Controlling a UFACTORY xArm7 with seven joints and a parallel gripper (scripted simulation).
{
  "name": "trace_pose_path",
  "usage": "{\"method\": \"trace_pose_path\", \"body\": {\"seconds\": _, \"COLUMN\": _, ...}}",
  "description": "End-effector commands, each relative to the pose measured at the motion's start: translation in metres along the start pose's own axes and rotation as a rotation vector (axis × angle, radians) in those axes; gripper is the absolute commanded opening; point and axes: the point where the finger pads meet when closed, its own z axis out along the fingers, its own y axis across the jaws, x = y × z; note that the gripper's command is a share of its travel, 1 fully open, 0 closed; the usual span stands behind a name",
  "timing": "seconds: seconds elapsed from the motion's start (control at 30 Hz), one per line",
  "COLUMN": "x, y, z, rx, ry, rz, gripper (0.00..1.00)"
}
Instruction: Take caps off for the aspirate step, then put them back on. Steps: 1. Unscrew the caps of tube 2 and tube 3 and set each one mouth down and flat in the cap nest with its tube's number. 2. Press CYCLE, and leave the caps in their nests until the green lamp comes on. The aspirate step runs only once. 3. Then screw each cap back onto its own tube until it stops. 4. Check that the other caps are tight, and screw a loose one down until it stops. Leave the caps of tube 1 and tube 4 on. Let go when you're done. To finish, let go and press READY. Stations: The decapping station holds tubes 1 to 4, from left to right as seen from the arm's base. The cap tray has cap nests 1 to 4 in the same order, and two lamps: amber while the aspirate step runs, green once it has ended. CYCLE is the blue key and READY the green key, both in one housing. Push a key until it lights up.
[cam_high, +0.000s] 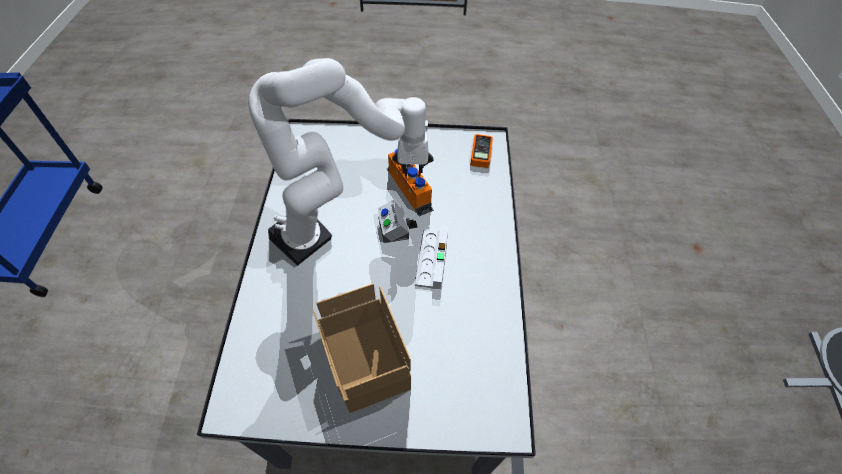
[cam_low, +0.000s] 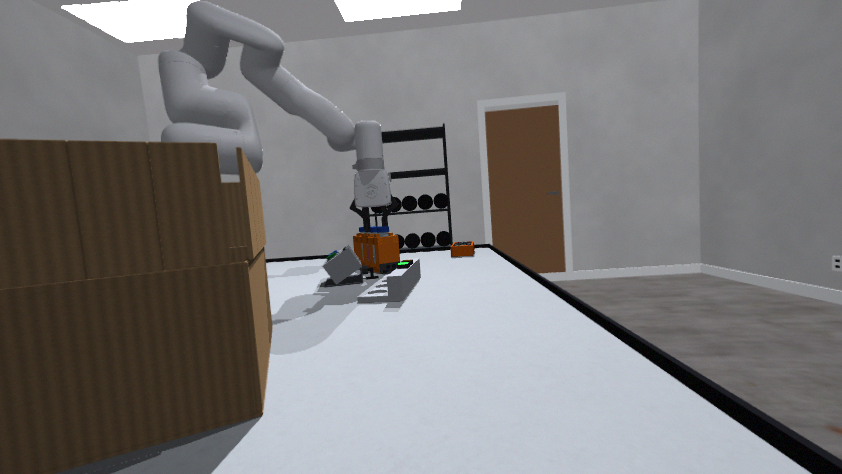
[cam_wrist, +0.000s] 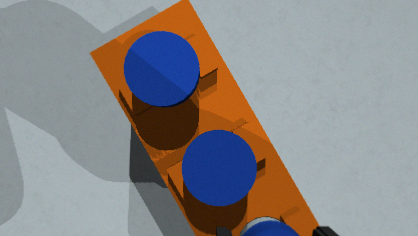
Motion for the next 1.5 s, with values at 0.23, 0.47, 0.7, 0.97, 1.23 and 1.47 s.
{"method": "trace_pose_path", "body": {"seconds": 0.23, "x": 0.001, "y": 0.001, "z": -0.022, "rx": -0.003, "ry": 0.003, "rz": 0.0, "gripper": 0.46}}
{"method": "trace_pose_path", "body": {"seconds": 0.47, "x": 0.001, "y": 0.001, "z": -0.038, "rx": -0.003, "ry": 0.003, "rz": 0.0, "gripper": 0.46}}
{"method": "trace_pose_path", "body": {"seconds": 0.7, "x": 0.016, "y": -0.007, "z": -0.048, "rx": -0.003, "ry": 0.003, "rz": -0.167, "gripper": 0.46}}
{"method": "trace_pose_path", "body": {"seconds": 0.97, "x": 0.057, "y": -0.031, "z": -0.048, "rx": -0.004, "ry": 0.002, "rz": -0.637, "gripper": 0.46}}
{"method": "trace_pose_path", "body": {"seconds": 1.23, "x": 0.092, "y": -0.051, "z": -0.048, "rx": -0.004, "ry": 0.002, "rz": -0.765, "gripper": 0.46}}
{"method": "trace_pose_path", "body": {"seconds": 1.47, "x": 0.092, "y": -0.051, "z": -0.042, "rx": -0.004, "ry": 0.002, "rz": -0.765, "gripper": 0.46}}
